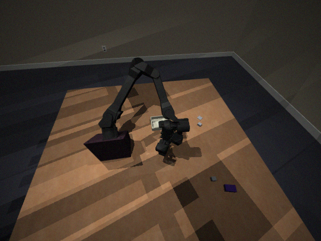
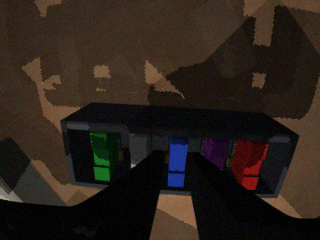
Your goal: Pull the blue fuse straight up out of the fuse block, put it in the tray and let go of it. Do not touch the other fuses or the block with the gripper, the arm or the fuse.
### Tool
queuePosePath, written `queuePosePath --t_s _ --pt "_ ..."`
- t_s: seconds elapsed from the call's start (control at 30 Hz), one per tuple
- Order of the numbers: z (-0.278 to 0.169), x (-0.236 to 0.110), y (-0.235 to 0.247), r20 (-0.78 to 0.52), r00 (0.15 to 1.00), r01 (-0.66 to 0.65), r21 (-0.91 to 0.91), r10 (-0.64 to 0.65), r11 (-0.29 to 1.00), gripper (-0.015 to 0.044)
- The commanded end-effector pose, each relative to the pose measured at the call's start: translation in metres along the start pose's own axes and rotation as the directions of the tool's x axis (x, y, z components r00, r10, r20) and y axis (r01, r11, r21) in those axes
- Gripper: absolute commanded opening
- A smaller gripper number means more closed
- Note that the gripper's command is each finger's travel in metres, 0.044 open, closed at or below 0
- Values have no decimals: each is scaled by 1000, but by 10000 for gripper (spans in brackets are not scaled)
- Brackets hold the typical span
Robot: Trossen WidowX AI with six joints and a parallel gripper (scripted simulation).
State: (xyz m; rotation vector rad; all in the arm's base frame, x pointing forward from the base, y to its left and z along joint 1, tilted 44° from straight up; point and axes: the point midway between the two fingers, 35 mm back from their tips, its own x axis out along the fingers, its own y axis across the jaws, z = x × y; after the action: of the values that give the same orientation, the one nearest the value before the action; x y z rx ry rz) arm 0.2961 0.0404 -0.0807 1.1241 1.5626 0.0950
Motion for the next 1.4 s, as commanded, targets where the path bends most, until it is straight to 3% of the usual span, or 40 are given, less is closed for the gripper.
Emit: queuePosePath --t_s 0.0,0.3,0.67,1.37 --pt "-1 1 -1 -6 1000 -3 8 3 1000 74" --pt "-1 1 -1 -6 1000 -3 8 3 1000 74" --pt "0 0 0 -1 1000 0 1 0 1000 1" --pt "0 -8 0 -1 1000 1 2 -1 1000 0"
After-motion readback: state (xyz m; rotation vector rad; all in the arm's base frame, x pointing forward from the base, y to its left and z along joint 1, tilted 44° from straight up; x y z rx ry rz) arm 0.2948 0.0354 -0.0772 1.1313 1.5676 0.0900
